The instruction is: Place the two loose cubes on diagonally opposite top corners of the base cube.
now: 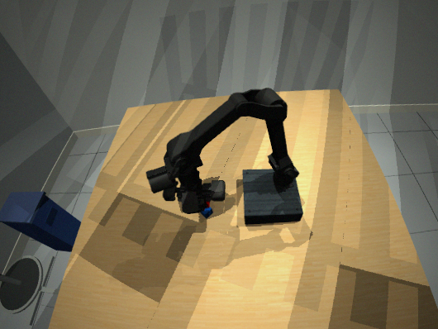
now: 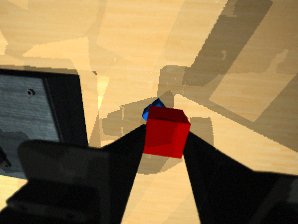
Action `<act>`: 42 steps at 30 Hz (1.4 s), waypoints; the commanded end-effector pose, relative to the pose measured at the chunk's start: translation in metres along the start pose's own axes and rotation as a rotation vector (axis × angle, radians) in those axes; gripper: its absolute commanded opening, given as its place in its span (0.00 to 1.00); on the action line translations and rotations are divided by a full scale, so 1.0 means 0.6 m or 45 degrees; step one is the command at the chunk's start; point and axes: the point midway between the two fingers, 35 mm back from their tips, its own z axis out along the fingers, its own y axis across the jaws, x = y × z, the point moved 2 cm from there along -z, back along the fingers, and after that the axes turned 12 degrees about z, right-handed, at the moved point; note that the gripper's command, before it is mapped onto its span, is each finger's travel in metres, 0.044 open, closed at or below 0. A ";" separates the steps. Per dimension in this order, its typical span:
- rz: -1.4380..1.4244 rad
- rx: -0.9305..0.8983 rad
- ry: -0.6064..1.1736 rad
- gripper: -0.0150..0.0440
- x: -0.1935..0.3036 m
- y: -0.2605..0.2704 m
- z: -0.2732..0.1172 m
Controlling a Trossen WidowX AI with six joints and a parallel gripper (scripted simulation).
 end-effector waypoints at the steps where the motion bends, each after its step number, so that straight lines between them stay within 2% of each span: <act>1: -0.016 -0.020 0.004 0.43 0.002 0.006 0.023; 6: -0.021 -0.020 0.004 0.43 0.004 0.008 0.045; 18: -0.021 -0.020 0.004 0.43 0.004 0.008 0.048; 29: -0.012 -0.020 0.004 0.43 0.002 0.007 0.094; 42: -0.012 -0.020 0.004 0.43 0.002 0.007 0.095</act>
